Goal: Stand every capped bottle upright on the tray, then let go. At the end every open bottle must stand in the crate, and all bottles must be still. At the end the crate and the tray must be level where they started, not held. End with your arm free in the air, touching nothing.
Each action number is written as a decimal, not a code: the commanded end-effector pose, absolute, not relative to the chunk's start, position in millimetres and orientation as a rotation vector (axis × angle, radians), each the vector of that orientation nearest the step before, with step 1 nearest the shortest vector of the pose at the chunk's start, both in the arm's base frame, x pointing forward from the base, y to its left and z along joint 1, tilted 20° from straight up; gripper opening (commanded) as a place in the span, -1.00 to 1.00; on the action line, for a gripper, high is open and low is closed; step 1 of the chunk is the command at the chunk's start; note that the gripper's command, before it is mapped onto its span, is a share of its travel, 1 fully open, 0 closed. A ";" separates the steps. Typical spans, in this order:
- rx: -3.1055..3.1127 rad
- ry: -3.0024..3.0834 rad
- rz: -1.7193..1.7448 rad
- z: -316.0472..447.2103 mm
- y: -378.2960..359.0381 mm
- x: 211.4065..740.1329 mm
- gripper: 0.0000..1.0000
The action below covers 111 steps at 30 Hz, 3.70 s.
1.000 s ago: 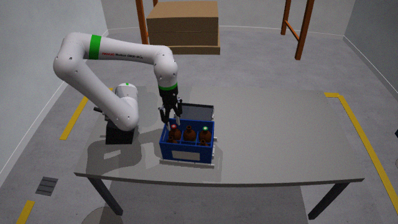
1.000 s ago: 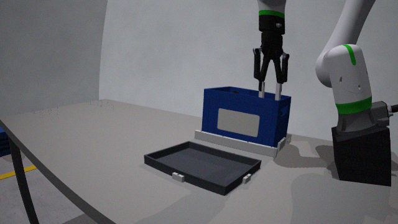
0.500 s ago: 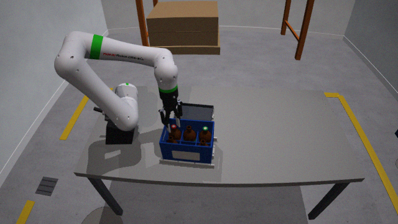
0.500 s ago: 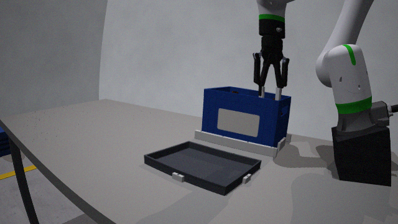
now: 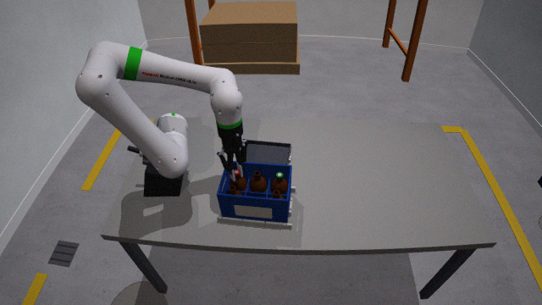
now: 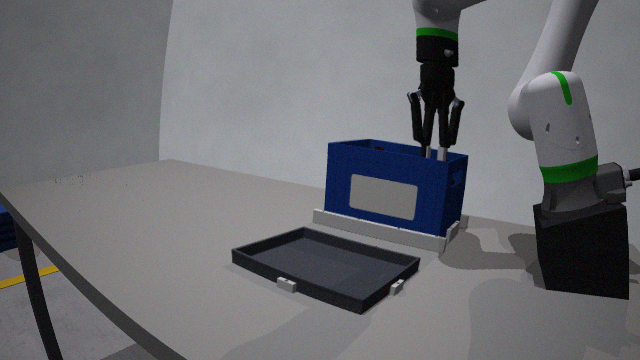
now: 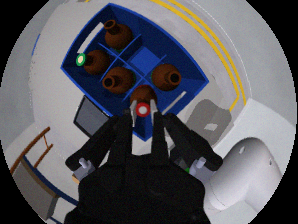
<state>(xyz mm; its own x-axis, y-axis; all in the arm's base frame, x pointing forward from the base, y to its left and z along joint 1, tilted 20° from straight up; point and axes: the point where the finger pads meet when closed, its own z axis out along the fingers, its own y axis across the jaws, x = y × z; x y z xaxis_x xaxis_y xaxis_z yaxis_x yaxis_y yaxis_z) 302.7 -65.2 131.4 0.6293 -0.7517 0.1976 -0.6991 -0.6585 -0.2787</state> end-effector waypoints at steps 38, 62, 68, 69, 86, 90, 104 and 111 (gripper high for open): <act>-2.674 1.202 -0.445 131.7 -65.2 302.7 -1.00; -2.674 1.202 -0.445 131.7 -65.2 302.7 -1.00; -2.674 1.202 -0.445 144.2 -65.7 298.2 -1.00; -2.674 1.202 -0.445 147.3 -65.8 297.0 -1.00; -2.674 1.202 -0.445 189.5 -67.6 281.9 -1.00; -2.674 1.202 -0.445 202.0 -68.0 277.3 -1.00; -2.674 1.202 -0.445 235.0 -69.3 265.3 -1.00; -2.674 1.202 -0.445 256.9 -69.9 257.2 -1.00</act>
<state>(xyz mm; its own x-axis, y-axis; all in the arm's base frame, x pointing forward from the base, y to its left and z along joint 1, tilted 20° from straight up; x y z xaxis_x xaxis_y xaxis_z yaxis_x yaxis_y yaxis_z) 261.1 -69.9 246.6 0.6295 -0.7516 0.1970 -0.6989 -0.6585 -0.2791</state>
